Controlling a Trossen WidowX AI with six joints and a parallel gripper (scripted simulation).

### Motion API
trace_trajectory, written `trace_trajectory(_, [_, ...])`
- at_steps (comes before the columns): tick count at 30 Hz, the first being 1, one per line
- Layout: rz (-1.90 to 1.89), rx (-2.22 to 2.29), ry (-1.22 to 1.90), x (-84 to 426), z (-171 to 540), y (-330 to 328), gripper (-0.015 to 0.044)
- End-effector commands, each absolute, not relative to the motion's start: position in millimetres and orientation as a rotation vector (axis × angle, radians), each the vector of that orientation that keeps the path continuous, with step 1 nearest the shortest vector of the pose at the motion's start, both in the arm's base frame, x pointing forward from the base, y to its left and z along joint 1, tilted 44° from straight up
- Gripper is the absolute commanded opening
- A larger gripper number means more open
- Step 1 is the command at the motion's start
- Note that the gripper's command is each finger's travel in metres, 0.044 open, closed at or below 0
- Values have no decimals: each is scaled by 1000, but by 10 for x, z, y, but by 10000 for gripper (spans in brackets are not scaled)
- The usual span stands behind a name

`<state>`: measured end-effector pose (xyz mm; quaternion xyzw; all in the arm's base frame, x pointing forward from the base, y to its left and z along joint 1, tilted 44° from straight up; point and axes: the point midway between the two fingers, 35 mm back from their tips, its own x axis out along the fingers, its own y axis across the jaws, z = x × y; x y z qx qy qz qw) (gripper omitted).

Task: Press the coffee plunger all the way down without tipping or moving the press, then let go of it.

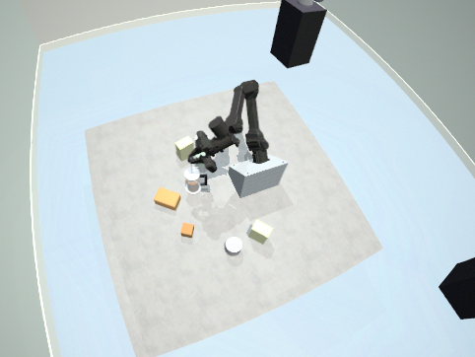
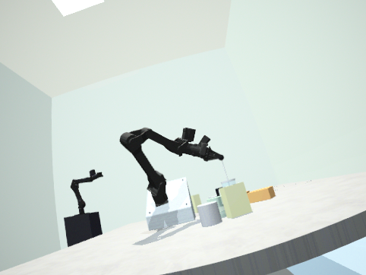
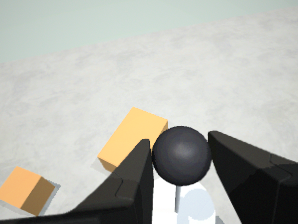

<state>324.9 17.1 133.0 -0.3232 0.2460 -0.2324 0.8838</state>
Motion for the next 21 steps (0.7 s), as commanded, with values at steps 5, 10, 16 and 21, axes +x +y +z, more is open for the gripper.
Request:
trace_trajectory(5, [-481,-674,512,3253,1317,165,114])
trace_trajectory(10, [-481,-673,514,3263,1257,123,114])
trace_trajectory(16, [-480,-671,516,3274,1177,64,114])
trace_trajectory(21, [-480,-670,518,3281,1112,12,114])
